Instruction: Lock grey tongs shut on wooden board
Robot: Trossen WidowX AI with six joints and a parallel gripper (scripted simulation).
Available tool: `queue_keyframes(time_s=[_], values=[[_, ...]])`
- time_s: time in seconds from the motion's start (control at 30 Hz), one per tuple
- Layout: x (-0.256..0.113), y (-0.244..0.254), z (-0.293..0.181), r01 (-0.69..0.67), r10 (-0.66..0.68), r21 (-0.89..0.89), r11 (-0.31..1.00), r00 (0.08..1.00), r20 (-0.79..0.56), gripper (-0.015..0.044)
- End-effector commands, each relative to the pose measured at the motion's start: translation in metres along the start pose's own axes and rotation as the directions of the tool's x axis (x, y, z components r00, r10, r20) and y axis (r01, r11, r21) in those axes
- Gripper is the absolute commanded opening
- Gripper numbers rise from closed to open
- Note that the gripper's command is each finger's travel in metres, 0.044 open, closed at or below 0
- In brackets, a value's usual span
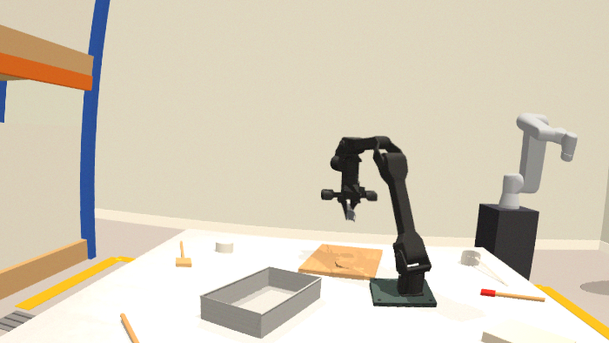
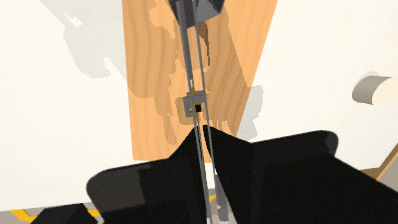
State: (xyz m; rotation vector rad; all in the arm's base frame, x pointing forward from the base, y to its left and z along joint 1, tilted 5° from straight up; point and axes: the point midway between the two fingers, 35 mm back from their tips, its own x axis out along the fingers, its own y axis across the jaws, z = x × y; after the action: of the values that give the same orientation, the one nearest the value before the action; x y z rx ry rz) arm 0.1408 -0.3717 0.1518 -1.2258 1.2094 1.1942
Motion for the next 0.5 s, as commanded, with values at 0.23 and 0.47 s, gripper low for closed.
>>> queue_keyframes(time_s=[0.23, 0.47], values=[[-0.0088, 0.0023, 0.0024, 0.021, -0.022, 0.025, 0.999, 0.998, 0.06, -0.015], [-0.0048, 0.002, 0.0018, 0.021, -0.022, 0.025, 0.999, 0.998, 0.06, -0.015]])
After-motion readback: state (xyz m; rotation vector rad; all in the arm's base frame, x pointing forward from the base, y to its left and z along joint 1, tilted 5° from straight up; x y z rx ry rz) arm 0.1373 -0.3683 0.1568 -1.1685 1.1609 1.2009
